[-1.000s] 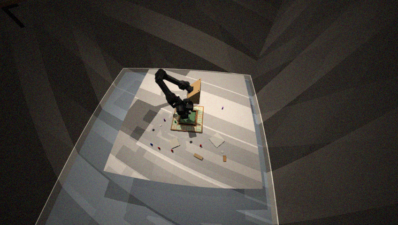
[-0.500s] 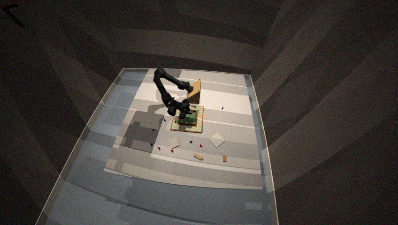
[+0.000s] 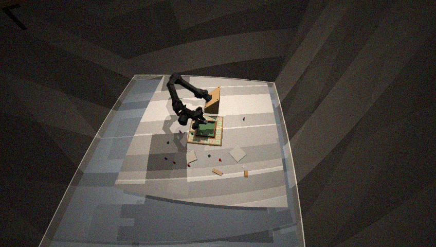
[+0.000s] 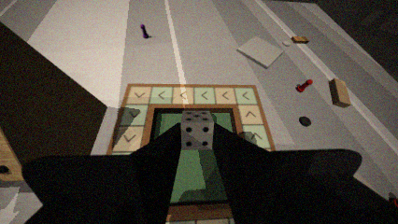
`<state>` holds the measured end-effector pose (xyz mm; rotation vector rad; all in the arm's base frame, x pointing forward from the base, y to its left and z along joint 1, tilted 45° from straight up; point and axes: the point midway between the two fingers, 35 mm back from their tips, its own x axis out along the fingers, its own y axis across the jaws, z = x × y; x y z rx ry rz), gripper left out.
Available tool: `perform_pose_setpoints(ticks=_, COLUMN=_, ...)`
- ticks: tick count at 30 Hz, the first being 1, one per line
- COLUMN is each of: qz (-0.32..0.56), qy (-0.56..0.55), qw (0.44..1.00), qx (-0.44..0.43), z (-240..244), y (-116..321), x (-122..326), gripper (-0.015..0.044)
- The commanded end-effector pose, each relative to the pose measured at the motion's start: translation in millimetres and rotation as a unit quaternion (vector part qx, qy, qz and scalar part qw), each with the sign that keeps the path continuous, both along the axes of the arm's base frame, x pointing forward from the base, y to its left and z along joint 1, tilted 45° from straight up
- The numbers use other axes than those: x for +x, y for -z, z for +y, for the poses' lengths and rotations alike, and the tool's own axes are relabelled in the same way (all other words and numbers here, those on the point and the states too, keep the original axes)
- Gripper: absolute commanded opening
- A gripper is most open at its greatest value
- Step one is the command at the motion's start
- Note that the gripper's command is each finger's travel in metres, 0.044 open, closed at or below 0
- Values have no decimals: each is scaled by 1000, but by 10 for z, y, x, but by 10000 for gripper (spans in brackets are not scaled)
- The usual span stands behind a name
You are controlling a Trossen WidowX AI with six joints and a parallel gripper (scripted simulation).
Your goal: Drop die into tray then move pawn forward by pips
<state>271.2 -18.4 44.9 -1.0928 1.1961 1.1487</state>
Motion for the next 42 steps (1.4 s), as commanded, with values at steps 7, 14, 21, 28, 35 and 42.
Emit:
perform_pose_setpoints(ticks=7, qz=0, qy=0, qw=1000, qx=0, z=0, y=-8, x=2, gripper=0)
perform_pose_setpoints(ticks=14, qz=0, qy=0, qw=1000, qx=0, z=0, y=-8, x=2, gripper=53)
perform_pose_setpoints(ticks=21, qz=0, qy=0, qw=1000, qx=0, z=22, y=-30, x=6, gripper=236)
perform_pose_setpoints(ticks=28, qz=-2, qy=-3, qw=1000, qx=3, z=284, y=-293, x=27, gripper=420)
perform_pose_setpoints(ticks=35, qz=70, qy=20, qw=971, qx=-227, z=181, y=68, x=-43, gripper=440)
perform_pose_setpoints(ticks=42, qz=41, qy=4, qw=912, qx=-407, z=171, y=161, x=26, gripper=440)
